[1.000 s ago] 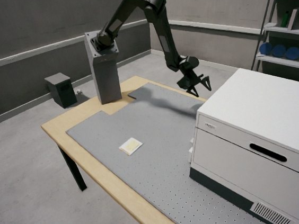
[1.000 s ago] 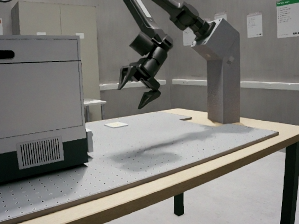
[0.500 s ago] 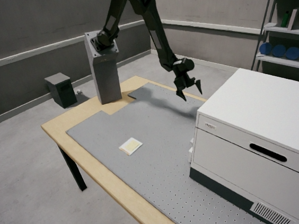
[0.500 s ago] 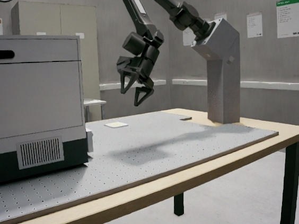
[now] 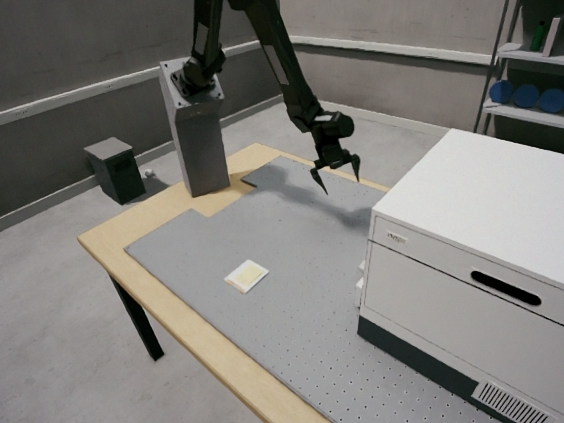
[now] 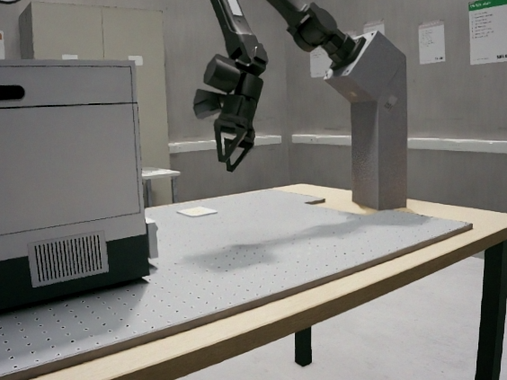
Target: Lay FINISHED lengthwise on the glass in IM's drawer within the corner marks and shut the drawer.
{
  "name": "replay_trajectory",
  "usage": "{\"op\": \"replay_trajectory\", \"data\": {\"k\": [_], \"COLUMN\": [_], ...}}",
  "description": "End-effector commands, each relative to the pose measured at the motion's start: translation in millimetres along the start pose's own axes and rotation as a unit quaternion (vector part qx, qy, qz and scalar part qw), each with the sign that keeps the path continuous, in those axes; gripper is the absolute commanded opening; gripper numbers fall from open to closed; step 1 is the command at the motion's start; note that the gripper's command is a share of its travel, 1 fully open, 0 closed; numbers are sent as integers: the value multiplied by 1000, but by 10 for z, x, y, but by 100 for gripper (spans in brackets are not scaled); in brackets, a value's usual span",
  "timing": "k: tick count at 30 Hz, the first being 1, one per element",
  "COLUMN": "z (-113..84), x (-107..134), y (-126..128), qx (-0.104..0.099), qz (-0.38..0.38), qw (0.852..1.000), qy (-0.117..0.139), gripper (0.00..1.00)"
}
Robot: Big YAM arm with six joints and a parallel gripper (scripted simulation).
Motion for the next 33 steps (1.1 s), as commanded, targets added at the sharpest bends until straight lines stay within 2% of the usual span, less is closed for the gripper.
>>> {"op": "replay_trajectory", "data": {"k": [1,4,11,19,22,24,30,32,33], "z": [-76,-131,-277,-412,-482,-531,-679,-679,-690], "x": [-76,-80,-95,-84,-81,-67,-43,-43,-68], "y": [-111,-245,-514,-750,-855,-939,-1147,-1147,-1152], "qx": [16,20,54,70,82,83,100,100,101], "qz": [-62,-72,-164,-213,-254,-257,-325,-325,-337], "qw": [998,997,984,972,959,958,930,930,925], "qy": [10,14,51,75,97,98,140,140,145], "gripper": [100,100,100,100,100,100,100,100,100]}}
Point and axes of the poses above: the point where the finger pads meet when closed, its own z axis out along the fingers, its own y axis across the jaws, x = y × z, the point moved 6 cm from there along -z, back along the fingers, and after that the axes turned 2 degrees about z, right-handed, at the moved point
